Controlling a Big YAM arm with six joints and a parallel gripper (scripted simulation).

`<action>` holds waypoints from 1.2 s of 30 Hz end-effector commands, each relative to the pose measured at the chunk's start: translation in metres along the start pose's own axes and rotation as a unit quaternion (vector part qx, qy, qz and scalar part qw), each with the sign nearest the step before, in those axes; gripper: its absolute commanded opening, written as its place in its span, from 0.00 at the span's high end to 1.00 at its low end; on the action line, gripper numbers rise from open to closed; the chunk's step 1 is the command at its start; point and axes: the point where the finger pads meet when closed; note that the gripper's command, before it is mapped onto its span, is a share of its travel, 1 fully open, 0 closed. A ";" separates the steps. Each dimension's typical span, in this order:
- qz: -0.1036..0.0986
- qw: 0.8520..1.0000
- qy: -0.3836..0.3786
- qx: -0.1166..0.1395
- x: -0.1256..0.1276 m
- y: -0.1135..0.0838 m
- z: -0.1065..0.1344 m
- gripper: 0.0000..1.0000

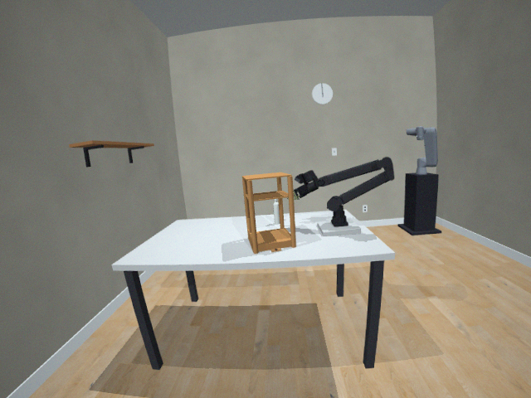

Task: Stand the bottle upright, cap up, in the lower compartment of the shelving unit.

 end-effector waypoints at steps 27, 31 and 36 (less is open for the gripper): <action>-0.001 1.000 -0.002 -0.024 0.001 0.077 -0.025 0.27; -0.002 1.000 -0.002 -0.025 0.001 0.092 -0.026 0.27; -0.001 1.000 -0.002 -0.025 0.000 0.110 -0.025 0.27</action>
Point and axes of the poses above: the point where the finger pads meet when closed, its own y axis out along the fingers, its own x axis across the jaws, z = x × y, and after that the axes turned 15 degrees about y, right-handed
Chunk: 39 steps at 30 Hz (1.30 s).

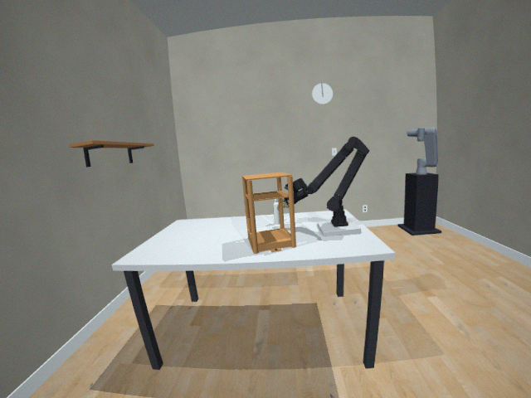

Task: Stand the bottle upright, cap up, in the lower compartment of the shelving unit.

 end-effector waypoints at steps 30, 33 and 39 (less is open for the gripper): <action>-0.006 0.999 -0.002 -0.043 0.005 0.049 -0.045 0.27; -0.006 0.999 -0.002 -0.043 0.005 0.049 -0.045 0.27; -0.006 0.999 -0.001 -0.043 0.005 0.049 -0.045 0.27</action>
Point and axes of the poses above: the point where the finger pads meet when closed, its own y axis out along the fingers, its own x axis across the jaws, z = x × y, and after that the axes turned 15 degrees about y, right-handed
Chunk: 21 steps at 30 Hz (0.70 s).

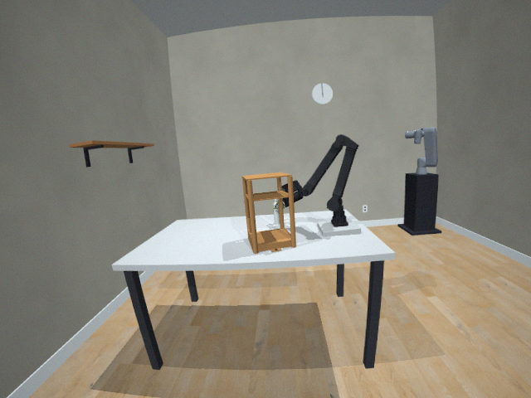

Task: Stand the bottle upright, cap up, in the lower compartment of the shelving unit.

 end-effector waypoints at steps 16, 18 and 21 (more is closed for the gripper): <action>-0.002 1.000 -0.002 -0.028 0.005 0.017 -0.048 0.27; -0.002 1.000 -0.002 -0.027 0.006 0.017 -0.048 0.27; -0.002 1.000 -0.002 -0.028 0.006 0.016 -0.049 0.27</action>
Point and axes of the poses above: the point where the finger pads meet when closed, its own y axis out along the fingers, its own x axis across the jaws, z = x × y, and after that the axes turned 15 degrees about y, right-handed
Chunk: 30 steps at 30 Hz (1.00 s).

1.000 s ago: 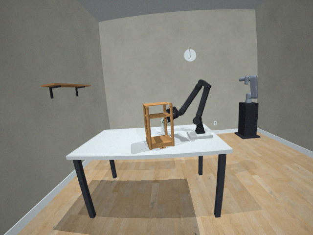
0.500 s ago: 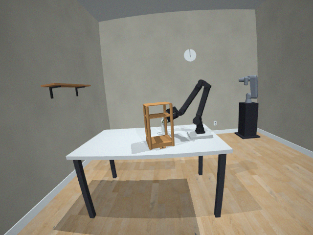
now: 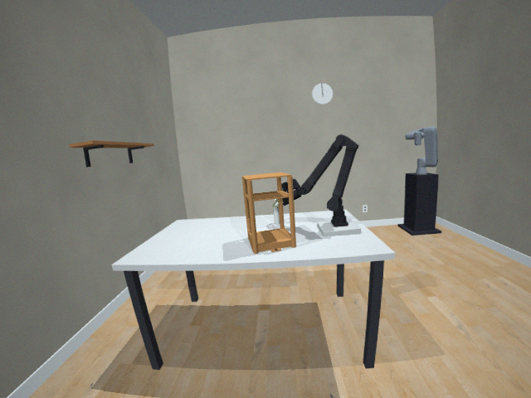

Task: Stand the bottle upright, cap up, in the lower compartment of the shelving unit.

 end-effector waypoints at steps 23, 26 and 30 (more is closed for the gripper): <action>-0.004 0.999 -0.001 -0.035 0.004 0.005 -0.040 0.27; -0.004 0.999 -0.001 -0.035 0.004 0.004 -0.040 0.27; -0.004 0.999 -0.001 -0.035 0.004 0.004 -0.040 0.27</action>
Point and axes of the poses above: the point where the finger pads meet when closed, its own y axis out along the fingers, its own x axis across the jaws, z = x × y, and after that the axes turned 15 degrees about y, right-handed
